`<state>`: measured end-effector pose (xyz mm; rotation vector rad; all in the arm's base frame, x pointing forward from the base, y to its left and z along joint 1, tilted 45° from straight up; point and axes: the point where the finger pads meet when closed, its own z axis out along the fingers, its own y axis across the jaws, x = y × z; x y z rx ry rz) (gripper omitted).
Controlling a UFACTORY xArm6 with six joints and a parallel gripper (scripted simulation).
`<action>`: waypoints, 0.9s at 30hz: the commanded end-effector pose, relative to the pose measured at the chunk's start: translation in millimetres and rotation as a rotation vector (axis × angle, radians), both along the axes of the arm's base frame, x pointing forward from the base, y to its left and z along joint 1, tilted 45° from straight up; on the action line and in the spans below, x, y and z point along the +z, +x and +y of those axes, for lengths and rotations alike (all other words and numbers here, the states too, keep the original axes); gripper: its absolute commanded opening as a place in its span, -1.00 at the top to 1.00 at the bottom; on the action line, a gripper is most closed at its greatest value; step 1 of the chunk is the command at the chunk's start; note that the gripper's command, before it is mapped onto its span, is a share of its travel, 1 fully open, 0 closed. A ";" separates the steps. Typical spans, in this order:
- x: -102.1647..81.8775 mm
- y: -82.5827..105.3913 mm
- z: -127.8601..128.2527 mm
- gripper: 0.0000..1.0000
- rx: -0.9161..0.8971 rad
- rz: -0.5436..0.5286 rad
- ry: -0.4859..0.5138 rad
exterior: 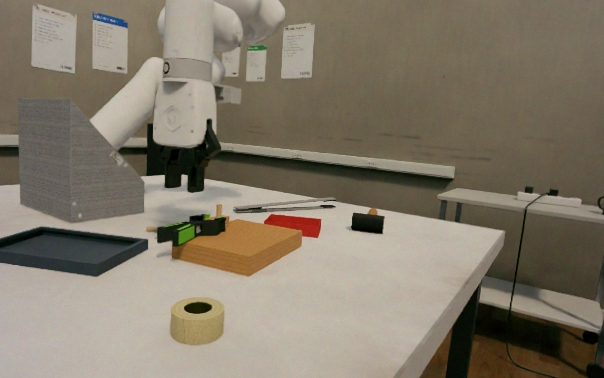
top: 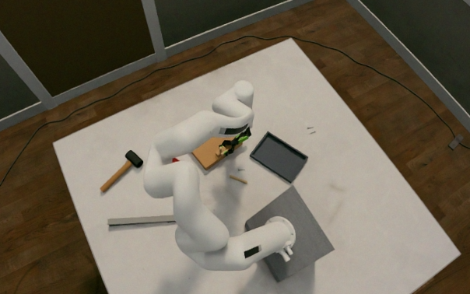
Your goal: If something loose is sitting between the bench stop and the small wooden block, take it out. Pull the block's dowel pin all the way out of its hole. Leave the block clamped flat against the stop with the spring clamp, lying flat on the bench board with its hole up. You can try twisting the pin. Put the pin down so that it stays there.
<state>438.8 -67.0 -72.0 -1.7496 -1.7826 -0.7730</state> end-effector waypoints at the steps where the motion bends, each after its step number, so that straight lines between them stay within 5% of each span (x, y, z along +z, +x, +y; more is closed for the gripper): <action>1: 6.8 1.1 2.7 -0.01 -0.073 0.071 -0.001; 27: 50.7 -4.4 36.3 -0.01 -0.637 0.643 0.021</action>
